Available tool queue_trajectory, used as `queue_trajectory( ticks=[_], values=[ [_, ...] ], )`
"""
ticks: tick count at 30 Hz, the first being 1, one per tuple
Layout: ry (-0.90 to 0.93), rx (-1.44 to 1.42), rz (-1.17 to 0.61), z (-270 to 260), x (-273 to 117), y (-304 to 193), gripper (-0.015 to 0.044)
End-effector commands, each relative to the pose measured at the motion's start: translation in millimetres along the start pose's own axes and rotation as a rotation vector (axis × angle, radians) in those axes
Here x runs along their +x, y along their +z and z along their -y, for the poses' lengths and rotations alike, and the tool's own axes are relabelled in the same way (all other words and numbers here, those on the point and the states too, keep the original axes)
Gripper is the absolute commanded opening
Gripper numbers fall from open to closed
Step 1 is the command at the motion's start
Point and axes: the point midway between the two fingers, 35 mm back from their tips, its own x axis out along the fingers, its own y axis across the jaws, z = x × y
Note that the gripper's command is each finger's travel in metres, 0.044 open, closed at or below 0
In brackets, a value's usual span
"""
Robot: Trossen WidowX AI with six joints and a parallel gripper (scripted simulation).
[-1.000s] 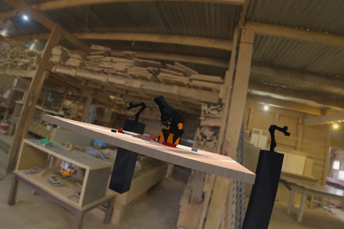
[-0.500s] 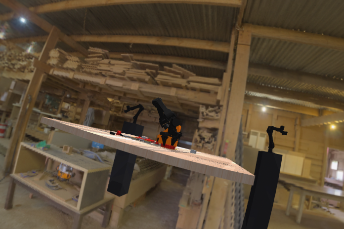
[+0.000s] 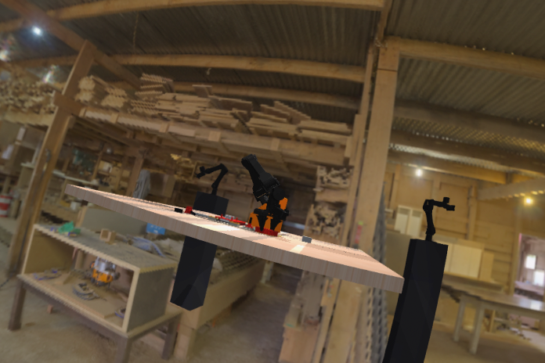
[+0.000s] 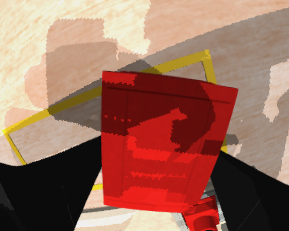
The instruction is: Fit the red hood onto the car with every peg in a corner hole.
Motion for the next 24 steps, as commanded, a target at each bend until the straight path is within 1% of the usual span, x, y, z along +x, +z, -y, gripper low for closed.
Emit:
queue_trajectory(
  ticks=[1, 4, 15, 24],
  values=[
    [-0.001, 0.0, 0.0, 0.1, -0.4, 0.1, 0.0315],
    [-0.001, 0.0, 0.0, 0.1, -0.4, 0.1, 0.0295],
    [0.001, 0.0, 0.001, -0.2, -11.9, 0.2, 0.0006],
    [0.001, 0.0, 0.002, -0.3, -33.2, 0.6, 0.0]
  ],
)
